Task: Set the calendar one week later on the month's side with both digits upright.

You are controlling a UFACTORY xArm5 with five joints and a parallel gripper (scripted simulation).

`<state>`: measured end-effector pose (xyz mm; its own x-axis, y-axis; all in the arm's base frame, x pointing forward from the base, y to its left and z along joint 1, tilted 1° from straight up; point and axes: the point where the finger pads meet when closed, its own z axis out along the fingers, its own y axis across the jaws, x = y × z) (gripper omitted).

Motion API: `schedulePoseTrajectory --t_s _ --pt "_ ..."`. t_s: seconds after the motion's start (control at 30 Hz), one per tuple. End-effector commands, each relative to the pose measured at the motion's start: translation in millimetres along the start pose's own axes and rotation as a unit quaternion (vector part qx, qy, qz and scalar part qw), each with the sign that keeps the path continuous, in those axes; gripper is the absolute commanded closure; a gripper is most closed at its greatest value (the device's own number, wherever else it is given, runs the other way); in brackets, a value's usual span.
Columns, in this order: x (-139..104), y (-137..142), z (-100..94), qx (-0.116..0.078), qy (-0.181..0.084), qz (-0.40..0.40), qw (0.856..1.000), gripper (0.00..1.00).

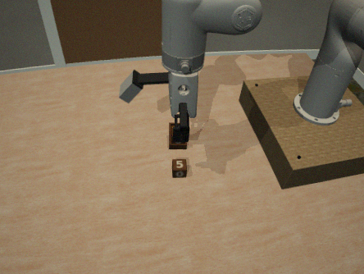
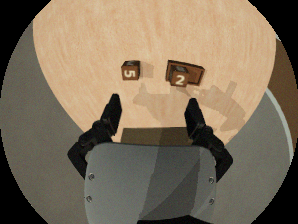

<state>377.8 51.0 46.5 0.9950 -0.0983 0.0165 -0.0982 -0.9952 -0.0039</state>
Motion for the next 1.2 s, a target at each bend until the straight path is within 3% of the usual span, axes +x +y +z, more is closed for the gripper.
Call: schedulePoseTrajectory --t_s 0.0,0.2,0.27,0.53,0.7,0.77,0.8,0.97,1.0,1.03,1.07,1.17 --pt "1.1 4.2 -1.0 0.000 0.002 0.081 0.997 0.00" --pt "0.9 7.9 -1.0 0.001 0.002 0.145 0.989 0.00" --pt "0.7 11.1 -1.0 0.001 0.002 0.200 0.980 0.00" --pt "0.3 16.8 -1.0 0.001 0.002 0.296 0.955 0.00" --pt "-0.1 21.4 -1.0 0.001 0.002 0.372 0.928 0.00" --pt "-0.1 21.4 -1.0 0.001 0.002 0.372 0.928 0.00" --pt "-0.3 23.6 -1.0 0.001 0.002 0.408 0.913 0.00" --pt "-0.7 27.7 -1.0 0.001 0.002 0.473 0.881 0.00" --pt "-0.7 27.7 -1.0 0.001 0.002 0.473 0.881 0.00" --pt "-0.9 29.3 -1.0 0.001 0.002 0.499 0.867 0.00" --pt "-0.9 29.6 -1.0 0.001 0.002 0.503 0.864 0.00" --pt "-1.2 32.5 -1.0 0.001 0.002 0.547 0.837 0.00"
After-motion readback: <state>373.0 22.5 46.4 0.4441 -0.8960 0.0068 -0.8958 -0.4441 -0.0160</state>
